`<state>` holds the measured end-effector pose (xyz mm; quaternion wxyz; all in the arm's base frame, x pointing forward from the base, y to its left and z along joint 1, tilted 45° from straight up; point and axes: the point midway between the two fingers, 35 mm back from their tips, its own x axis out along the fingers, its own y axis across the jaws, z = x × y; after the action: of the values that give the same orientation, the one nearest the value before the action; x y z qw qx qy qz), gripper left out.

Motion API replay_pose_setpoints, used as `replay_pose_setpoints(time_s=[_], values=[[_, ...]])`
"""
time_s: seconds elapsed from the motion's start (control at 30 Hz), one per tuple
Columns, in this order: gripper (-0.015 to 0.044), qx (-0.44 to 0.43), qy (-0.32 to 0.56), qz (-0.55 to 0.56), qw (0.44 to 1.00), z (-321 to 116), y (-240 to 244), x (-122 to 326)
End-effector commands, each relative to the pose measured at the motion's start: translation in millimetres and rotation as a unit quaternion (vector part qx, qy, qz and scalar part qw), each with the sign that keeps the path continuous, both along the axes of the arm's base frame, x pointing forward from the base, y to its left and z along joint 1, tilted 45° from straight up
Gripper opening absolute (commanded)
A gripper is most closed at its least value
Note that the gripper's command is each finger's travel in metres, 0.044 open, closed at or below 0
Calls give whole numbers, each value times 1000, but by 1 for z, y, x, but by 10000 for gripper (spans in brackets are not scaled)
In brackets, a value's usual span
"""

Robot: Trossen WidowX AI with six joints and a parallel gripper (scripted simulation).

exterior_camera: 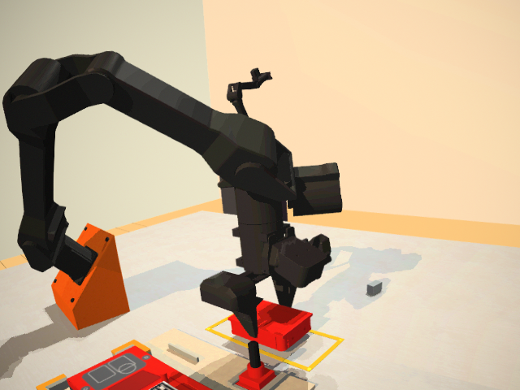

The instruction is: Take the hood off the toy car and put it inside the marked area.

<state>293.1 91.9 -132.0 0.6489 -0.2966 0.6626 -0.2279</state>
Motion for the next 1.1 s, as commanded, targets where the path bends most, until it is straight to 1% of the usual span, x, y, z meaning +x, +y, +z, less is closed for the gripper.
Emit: replay_pose_setpoints(time_s=[0.0, 0.4, 0.93, 0.97, 1.07], values=[[0, -3, 1, 3, 1000, -2, -2, 0], [0, -3, 1, 3, 1000, -6, -6, 0], [420, 0, 0, 0, 1000, -4, -4, 0], [440, 0, 0, 0, 1000, -4, -4, 0], [440, 0, 0, 0, 1000, 2, 3, 1]])
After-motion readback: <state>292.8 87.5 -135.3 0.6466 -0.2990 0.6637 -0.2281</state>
